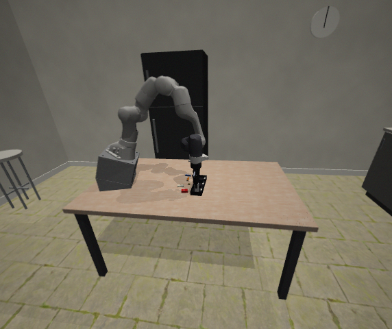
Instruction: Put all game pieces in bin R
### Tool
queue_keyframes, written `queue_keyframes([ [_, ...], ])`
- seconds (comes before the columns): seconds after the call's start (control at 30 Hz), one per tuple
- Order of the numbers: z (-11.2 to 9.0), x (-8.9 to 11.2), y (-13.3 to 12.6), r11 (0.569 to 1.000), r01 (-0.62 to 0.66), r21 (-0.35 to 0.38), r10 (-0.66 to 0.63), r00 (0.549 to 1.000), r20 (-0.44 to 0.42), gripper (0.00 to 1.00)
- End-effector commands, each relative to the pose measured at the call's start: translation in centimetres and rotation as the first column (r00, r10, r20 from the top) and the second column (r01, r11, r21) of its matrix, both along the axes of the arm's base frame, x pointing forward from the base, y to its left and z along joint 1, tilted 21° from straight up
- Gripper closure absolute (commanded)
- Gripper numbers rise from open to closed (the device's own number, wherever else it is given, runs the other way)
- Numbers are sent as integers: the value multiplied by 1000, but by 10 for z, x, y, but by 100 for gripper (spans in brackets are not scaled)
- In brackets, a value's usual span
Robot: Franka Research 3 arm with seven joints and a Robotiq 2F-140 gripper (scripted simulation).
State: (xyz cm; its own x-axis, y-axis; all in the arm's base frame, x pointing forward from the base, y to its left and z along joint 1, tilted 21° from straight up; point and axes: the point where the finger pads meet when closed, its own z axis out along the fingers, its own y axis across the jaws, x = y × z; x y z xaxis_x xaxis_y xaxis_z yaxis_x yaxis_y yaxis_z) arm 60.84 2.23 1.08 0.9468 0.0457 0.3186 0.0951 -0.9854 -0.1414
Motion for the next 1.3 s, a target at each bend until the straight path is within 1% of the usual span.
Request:
queue_keyframes([
  [0.0,1,0,-1,1000,-6,-3,6,1000,4,95],
  [0.8,26,-8,-5,1000,-6,-3,6,1000,4,95],
  [0.97,42,-13,-8,1000,-6,-3,6,1000,4,95],
  [1.27,42,-13,-8,1000,-6,-3,6,1000,4,95],
])
